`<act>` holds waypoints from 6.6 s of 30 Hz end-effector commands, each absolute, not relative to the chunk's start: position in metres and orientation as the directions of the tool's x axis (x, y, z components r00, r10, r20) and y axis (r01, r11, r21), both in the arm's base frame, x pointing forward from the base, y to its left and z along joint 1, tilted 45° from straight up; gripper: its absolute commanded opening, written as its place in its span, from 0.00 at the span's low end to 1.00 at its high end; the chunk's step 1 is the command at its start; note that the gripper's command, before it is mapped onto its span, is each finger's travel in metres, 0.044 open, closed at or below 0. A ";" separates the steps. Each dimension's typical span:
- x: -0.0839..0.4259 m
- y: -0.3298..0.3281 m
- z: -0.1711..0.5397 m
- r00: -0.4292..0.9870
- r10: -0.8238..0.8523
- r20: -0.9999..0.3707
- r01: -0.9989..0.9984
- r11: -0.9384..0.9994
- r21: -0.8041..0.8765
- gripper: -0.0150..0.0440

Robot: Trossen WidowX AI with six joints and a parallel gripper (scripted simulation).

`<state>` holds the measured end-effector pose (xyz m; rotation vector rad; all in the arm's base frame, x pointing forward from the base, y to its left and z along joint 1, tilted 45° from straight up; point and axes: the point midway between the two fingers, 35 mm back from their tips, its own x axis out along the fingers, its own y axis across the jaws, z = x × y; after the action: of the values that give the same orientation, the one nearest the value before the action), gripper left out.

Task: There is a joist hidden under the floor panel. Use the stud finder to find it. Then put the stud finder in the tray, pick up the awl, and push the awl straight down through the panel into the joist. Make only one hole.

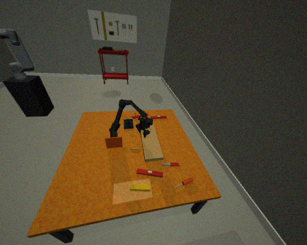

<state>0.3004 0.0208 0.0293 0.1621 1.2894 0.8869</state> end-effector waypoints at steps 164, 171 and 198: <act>0.148 -0.156 0.070 -0.015 -0.556 -0.831 0.975 0.176 -0.136 0.25; 0.169 -0.154 0.075 -0.022 -0.529 -0.848 0.969 0.196 -0.148 0.25; 0.291 -0.129 0.096 -0.013 -0.578 -0.816 0.994 0.083 -0.075 0.25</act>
<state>0.2796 -0.1320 0.0943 0.6541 0.8486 -1.3863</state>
